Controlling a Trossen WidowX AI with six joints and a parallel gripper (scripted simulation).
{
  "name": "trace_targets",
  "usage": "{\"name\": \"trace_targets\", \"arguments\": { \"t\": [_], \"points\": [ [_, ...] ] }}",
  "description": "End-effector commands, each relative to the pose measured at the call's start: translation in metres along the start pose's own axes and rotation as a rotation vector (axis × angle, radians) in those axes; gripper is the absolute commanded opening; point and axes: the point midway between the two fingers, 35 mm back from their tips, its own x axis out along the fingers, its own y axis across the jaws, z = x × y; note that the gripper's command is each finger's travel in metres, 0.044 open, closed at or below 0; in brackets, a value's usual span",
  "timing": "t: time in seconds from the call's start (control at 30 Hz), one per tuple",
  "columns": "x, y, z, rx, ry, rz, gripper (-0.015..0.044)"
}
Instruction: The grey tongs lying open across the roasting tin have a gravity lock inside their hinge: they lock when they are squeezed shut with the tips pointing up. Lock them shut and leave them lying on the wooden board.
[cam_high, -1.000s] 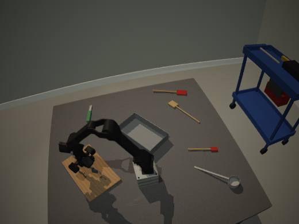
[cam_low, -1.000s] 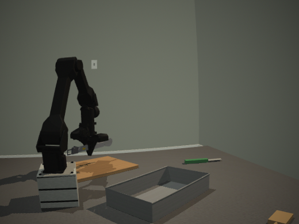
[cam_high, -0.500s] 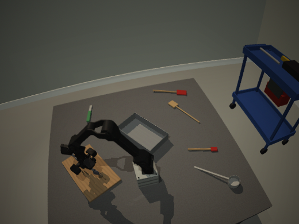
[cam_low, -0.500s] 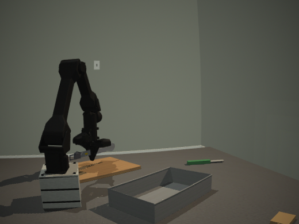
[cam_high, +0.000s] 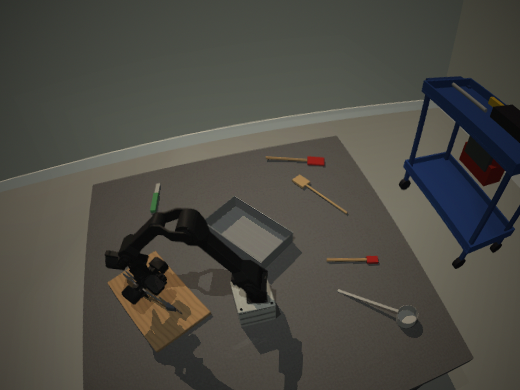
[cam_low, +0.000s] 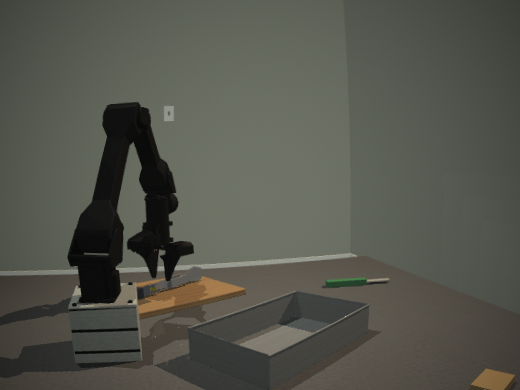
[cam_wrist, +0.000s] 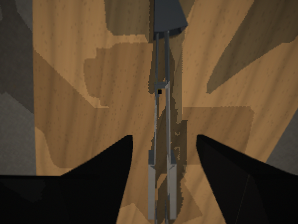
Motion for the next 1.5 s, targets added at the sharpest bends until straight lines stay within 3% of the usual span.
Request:
{"name": "trace_targets", "arguments": {
  "t": [0.0,0.17,0.33,0.7,0.97,1.2,1.47],
  "points": [
    [0.000,0.000,0.000,0.000,0.001,0.000,0.0323],
    [0.000,0.000,0.000,0.000,0.001,0.000,0.0440],
    [-0.020,-0.012,0.019,0.000,-0.001,-0.002,0.0440],
    [-0.111,-0.038,0.145,0.005,-0.017,-0.004,0.0440],
    [-0.114,-0.038,0.147,0.004,-0.017,-0.005,0.0440],
    [-0.164,-0.037,0.146,-0.003,-0.005,-0.017,0.0440],
    [-0.166,-0.037,0.146,-0.004,-0.004,-0.017,0.0440]
  ]
}}
